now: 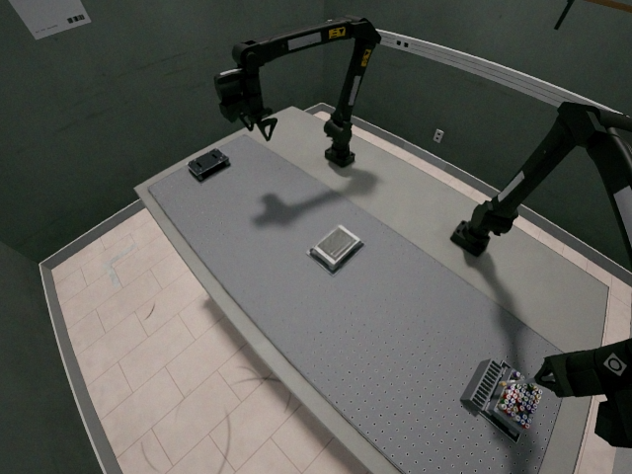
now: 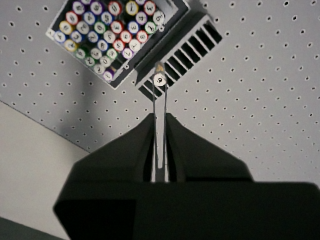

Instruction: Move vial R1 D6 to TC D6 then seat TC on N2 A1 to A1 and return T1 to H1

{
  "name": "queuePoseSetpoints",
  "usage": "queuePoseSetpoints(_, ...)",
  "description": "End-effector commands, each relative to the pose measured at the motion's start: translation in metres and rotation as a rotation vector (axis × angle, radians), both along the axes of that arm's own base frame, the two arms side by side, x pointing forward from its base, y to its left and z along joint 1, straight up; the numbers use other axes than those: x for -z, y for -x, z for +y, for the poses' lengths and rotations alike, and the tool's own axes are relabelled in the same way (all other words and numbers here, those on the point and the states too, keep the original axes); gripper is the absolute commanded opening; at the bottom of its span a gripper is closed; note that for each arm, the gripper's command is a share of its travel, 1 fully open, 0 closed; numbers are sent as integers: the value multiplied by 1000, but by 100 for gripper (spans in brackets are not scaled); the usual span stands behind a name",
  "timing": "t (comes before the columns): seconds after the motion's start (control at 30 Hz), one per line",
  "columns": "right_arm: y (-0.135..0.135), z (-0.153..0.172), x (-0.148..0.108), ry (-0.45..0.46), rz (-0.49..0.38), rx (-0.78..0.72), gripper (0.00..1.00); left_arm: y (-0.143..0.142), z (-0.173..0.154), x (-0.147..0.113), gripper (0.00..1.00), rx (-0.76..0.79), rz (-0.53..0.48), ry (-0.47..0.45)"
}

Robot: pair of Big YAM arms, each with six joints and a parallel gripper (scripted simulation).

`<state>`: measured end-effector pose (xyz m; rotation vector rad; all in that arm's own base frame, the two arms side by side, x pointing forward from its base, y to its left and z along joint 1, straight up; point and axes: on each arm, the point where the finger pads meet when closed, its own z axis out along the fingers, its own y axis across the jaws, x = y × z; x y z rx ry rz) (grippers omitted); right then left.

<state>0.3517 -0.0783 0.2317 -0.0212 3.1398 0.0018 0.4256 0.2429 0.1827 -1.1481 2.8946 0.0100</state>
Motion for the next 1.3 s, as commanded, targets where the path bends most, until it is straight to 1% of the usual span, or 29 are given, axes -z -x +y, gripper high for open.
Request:
queuePoseSetpoints(0.0, -7, -2, -12, 9, -33, 9, 100, -4, -9, -13, 9, -8, -36, -23)
queuePoseSetpoints(0.27, -7, -2, -12, 9, -33, 9, 100, -2, -22, -13, 9, -8, -36, -22)
queuePoseSetpoints(0.37, -7, -2, -12, 9, -33, 9, 100, 0, -21, -13, 9, -14, -35, -22)
queuePoseSetpoints(0.83, -7, -2, -12, 9, -33, 9, 100, 1, -47, -12, 9, -8, -36, -21)
queuePoseSetpoints(0.93, -7, -2, -12, 9, -33, 9, 100, 3, -46, -12, 9, -13, -36, -21)
queuePoseSetpoints(1.27, -7, -2, -12, 9, -33, 9, 100, 4, -65, -11, 9, -8, -36, -19)
